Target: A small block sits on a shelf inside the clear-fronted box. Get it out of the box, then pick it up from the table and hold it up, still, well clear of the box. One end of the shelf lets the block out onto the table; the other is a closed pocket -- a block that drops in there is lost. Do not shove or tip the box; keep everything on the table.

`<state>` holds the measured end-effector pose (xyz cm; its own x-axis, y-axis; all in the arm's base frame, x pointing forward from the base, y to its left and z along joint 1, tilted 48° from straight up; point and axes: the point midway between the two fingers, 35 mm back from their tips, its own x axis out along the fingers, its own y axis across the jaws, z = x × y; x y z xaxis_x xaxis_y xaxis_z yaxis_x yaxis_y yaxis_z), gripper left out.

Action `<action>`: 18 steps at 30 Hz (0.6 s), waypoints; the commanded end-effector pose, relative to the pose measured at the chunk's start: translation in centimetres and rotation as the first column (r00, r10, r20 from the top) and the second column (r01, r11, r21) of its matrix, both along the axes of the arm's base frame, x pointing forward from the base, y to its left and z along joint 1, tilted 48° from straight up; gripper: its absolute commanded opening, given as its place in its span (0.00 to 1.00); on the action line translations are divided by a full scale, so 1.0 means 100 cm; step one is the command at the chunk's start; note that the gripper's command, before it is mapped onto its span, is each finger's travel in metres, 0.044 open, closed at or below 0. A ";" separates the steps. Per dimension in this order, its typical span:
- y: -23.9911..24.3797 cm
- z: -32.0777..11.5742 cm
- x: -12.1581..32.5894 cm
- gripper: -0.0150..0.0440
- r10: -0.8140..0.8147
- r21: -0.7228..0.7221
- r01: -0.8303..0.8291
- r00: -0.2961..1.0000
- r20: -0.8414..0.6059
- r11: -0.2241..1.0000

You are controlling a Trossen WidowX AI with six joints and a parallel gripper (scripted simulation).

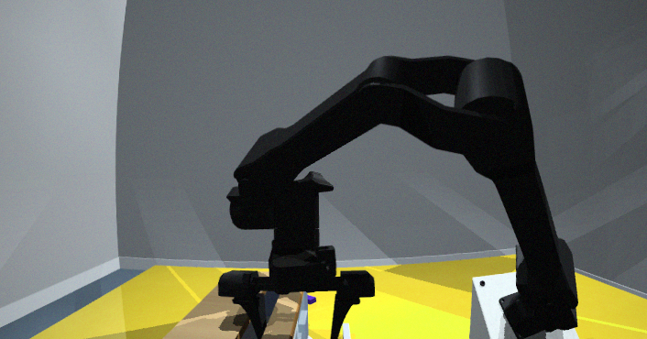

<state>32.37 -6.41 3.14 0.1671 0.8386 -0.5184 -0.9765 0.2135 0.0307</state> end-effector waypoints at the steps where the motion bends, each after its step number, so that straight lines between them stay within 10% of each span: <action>1: 0.006 0.006 0.001 0.93 -0.002 0.004 0.002 1.000 0.000 1.000; 18: 0.001 0.001 0.002 0.93 -0.002 0.004 0.002 1.000 0.000 1.000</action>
